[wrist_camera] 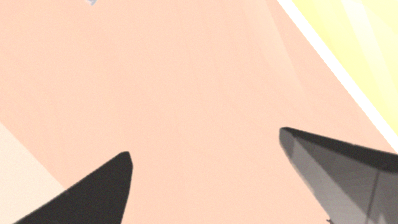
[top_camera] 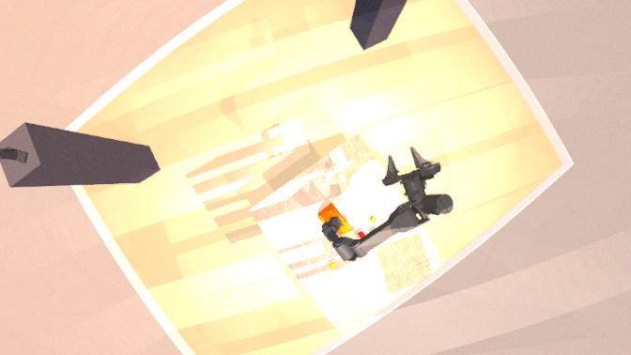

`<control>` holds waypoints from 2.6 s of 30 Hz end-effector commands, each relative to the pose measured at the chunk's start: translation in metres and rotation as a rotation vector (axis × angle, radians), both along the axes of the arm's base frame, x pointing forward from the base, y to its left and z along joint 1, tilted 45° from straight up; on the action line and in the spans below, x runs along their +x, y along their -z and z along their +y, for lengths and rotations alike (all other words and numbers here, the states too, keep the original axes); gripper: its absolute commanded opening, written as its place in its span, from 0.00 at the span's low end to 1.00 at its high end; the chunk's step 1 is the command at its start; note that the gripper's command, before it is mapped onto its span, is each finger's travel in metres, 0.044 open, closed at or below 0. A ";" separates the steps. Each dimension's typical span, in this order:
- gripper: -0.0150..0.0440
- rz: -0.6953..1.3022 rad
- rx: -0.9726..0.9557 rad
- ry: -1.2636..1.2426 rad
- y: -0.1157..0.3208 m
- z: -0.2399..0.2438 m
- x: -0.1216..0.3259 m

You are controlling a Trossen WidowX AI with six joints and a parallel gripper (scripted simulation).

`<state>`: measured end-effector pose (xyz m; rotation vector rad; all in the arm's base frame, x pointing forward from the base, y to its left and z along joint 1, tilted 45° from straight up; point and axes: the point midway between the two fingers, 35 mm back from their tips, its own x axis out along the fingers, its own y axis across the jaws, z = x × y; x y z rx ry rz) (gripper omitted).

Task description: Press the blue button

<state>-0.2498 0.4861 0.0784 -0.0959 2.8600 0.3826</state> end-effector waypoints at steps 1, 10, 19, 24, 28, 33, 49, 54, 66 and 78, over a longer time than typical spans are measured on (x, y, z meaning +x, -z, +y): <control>0.93 -0.015 0.002 0.014 0.004 0.002 0.005; 0.93 -0.449 0.006 0.287 0.098 0.017 0.141; 0.93 -0.873 -0.094 0.346 0.166 -0.034 0.273; 0.93 -1.085 -0.190 0.294 0.190 -0.084 0.338; 0.93 -1.236 -0.287 0.205 0.203 -0.134 0.384; 0.93 -1.386 -0.429 0.033 0.207 -0.206 0.433; 0.93 -1.484 -0.679 -0.395 0.186 -0.333 0.486; 0.80 -1.484 -0.679 -0.395 0.209 -0.354 0.493; 0.29 -1.484 -0.681 -0.396 0.230 -0.376 0.497; 0.29 -1.484 -0.681 -0.396 0.230 -0.376 0.497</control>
